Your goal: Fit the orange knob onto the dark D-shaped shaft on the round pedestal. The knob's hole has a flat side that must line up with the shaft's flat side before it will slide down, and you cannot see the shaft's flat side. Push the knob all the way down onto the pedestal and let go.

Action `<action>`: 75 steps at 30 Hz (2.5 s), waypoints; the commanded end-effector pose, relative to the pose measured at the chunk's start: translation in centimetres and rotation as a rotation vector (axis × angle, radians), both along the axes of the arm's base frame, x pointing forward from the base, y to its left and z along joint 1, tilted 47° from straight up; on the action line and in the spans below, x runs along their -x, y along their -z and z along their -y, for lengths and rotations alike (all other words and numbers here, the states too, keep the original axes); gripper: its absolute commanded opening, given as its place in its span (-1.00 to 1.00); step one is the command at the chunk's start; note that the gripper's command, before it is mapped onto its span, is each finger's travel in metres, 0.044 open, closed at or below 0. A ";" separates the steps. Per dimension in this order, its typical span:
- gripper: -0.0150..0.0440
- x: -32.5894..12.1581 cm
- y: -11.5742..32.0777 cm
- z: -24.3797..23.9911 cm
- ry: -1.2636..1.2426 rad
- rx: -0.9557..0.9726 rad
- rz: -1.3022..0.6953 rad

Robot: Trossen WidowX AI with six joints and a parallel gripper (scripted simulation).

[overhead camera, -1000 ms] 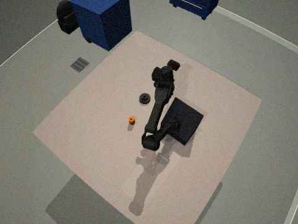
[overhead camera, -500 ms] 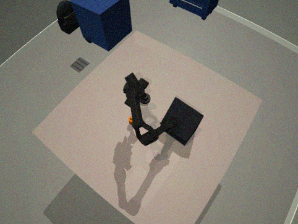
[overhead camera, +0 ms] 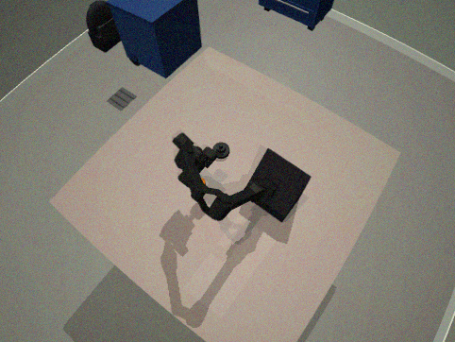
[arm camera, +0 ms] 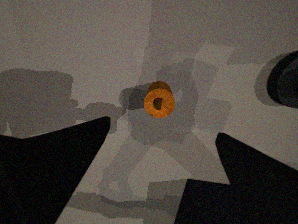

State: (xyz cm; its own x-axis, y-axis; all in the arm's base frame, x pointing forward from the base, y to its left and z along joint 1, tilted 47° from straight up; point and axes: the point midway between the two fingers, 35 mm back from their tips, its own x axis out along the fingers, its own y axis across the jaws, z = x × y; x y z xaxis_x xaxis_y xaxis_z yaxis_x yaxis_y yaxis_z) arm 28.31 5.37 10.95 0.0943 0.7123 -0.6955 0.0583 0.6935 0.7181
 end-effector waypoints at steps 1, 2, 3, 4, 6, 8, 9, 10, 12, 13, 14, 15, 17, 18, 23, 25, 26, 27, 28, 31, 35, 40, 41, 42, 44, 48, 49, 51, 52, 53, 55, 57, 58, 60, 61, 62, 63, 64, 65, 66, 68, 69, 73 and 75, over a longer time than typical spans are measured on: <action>1.00 -0.1 1.7 -1.8 -0.005 -0.011 -0.014; 1.00 -0.1 2.2 -2.4 -0.005 -0.012 -0.014; 1.00 -0.1 2.4 -2.7 -0.005 -0.013 -0.014; 1.00 -0.1 2.4 -2.7 -0.005 -0.013 -0.014; 1.00 -0.1 2.4 -2.7 -0.005 -0.013 -0.014; 1.00 -0.2 2.7 -3.0 -0.005 -0.013 -0.014; 1.00 -0.3 3.0 -3.4 -0.005 -0.013 -0.014; 1.00 -0.3 3.2 -3.7 -0.005 -0.013 -0.013; 1.00 -0.4 3.3 -3.8 -0.005 -0.014 -0.013; 1.00 -0.4 3.3 -3.8 -0.005 -0.014 -0.013; 1.00 -0.4 3.4 -3.9 -0.005 -0.013 -0.014; 1.00 -0.4 3.5 -4.0 -0.005 -0.013 -0.014; 1.00 -0.5 3.7 -4.2 -0.006 -0.011 -0.014; 1.00 -0.5 3.8 -4.3 -0.006 -0.011 -0.014; 1.00 -0.6 4.4 -4.8 -0.007 -0.008 -0.015; 1.00 -0.7 4.6 -5.1 -0.007 -0.008 -0.015; 1.00 -0.7 4.7 -5.2 -0.007 -0.008 -0.015; 1.00 -0.7 4.8 -5.3 -0.007 -0.008 -0.015; 1.00 -0.7 4.9 -5.4 -0.007 -0.008 -0.015; 1.00 -0.8 5.3 -5.8 -0.007 -0.009 -0.015; 1.00 -0.8 5.7 -6.3 -0.006 -0.009 -0.014; 1.00 -0.9 6.3 -6.9 -0.006 -0.010 -0.014; 1.00 -0.9 6.4 -7.0 -0.006 -0.011 -0.014; 1.00 -0.9 6.5 -7.1 -0.006 -0.011 -0.014; 1.00 -0.9 6.7 -7.3 -0.006 -0.012 -0.014; 1.00 -0.9 7.1 -7.8 -0.006 -0.013 -0.014; 1.00 -0.9 7.2 -7.9 -0.005 -0.014 -0.014; 1.00 -0.9 7.4 -8.2 -0.005 -0.015 -0.014; 1.00 -0.9 7.5 -8.3 -0.005 -0.015 -0.014; 1.00 -0.9 7.6 -8.4 -0.005 -0.016 -0.014; 1.00 -0.9 7.8 -8.7 -0.005 -0.017 -0.014; 1.00 -0.9 7.8 -8.7 -0.005 -0.017 -0.014; 0.91 -0.9 7.8 -8.7 -0.005 -0.017 -0.014; 0.73 -0.9 7.8 -8.7 -0.005 -0.017 -0.014; 0.64 -0.9 7.8 -8.7 -0.005 -0.017 -0.014; 0.56 -0.9 7.8 -8.7 -0.005 -0.017 -0.014; 0.47 -0.9 7.8 -8.7 -0.005 -0.017 -0.014; 0.38 -0.9 7.8 -8.7 -0.005 -0.017 -0.014; 0.29 -0.9 7.8 -8.7 -0.005 -0.017 -0.014; 0.20 -0.9 7.8 -8.7 -0.005 -0.017 -0.014; 0.09 -0.9 7.8 -8.7 -0.005 -0.017 -0.014; 0.06 -0.9 7.8 -8.7 -0.005 -0.017 -0.014; -0.03 -0.9 7.8 -8.7 -0.005 -0.017 -0.014; -0.20 -0.9 7.8 -8.7 -0.005 -0.016 -0.013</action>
State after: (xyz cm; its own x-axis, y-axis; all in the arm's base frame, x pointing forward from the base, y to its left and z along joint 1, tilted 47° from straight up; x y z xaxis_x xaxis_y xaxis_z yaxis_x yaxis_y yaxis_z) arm 29.20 14.13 3.19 0.0805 0.7269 -0.6820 0.0615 0.6793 0.7313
